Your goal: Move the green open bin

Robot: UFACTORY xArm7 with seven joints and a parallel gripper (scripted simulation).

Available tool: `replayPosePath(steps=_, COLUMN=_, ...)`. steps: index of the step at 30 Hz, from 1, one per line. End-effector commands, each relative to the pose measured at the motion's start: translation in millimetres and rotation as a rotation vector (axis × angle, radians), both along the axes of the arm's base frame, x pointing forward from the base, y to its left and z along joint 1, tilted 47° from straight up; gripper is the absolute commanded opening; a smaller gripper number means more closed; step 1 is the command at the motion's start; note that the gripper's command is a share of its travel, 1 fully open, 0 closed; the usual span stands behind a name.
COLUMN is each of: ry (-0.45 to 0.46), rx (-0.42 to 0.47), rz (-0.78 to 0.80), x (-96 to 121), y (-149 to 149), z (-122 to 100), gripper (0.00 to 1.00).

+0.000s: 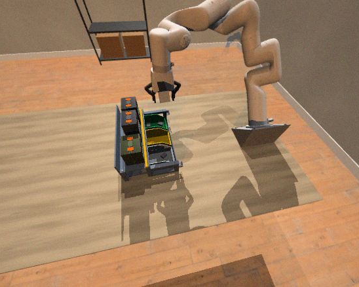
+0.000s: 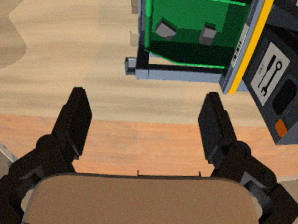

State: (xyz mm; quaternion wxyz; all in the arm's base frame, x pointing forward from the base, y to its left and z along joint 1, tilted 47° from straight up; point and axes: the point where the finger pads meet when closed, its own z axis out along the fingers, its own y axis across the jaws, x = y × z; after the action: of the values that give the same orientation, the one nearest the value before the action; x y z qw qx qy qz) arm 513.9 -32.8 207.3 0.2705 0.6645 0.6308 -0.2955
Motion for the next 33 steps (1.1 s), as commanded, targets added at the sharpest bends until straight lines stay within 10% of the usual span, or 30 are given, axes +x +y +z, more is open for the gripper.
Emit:
replayPosePath(steps=1, ry=-0.003, rx=0.001, rz=0.003, x=0.5, y=-2.3, z=-2.7, gripper=1.0)
replayPosePath(steps=33, ry=-0.002, rx=0.001, rz=0.002, x=-0.6, y=-12.3, z=-10.7, gripper=1.0)
